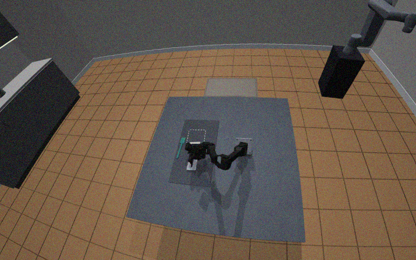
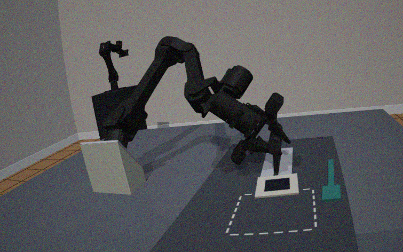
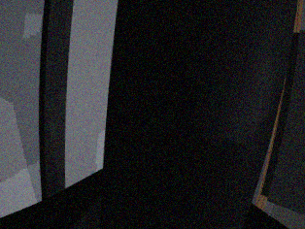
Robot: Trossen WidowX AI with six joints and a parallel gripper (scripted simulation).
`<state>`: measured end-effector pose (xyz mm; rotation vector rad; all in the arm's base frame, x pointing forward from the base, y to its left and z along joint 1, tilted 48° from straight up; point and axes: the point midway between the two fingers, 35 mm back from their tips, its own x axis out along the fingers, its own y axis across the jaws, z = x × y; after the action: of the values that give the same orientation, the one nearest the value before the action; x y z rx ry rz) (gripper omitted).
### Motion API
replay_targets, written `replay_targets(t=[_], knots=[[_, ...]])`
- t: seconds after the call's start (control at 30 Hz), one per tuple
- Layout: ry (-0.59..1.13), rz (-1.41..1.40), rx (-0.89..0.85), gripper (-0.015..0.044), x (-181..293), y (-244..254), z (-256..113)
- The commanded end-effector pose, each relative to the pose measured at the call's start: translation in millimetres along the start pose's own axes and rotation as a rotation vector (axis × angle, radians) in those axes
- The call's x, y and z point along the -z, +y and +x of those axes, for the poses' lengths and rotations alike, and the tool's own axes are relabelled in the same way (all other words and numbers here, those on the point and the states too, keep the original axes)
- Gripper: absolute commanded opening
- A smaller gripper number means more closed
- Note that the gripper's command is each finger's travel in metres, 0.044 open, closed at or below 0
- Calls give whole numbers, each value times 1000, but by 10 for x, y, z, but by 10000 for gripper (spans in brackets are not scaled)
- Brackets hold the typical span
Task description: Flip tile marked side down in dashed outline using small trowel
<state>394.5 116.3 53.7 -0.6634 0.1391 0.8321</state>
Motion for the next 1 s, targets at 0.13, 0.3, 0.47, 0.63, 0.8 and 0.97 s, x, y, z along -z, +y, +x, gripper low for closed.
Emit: replay_targets(t=[0.13,0.3,0.47,0.63,0.8,0.97], knots=[[50,-58,18,0,3,-176,-126],[51,-59,18,0,64,-261,-200],[51,-59,18,0,150,-337,-266],[52,-60,18,0,253,-395,-318],[52,-61,18,0,373,-437,-355],[53,-61,18,0,499,-458,-375]])
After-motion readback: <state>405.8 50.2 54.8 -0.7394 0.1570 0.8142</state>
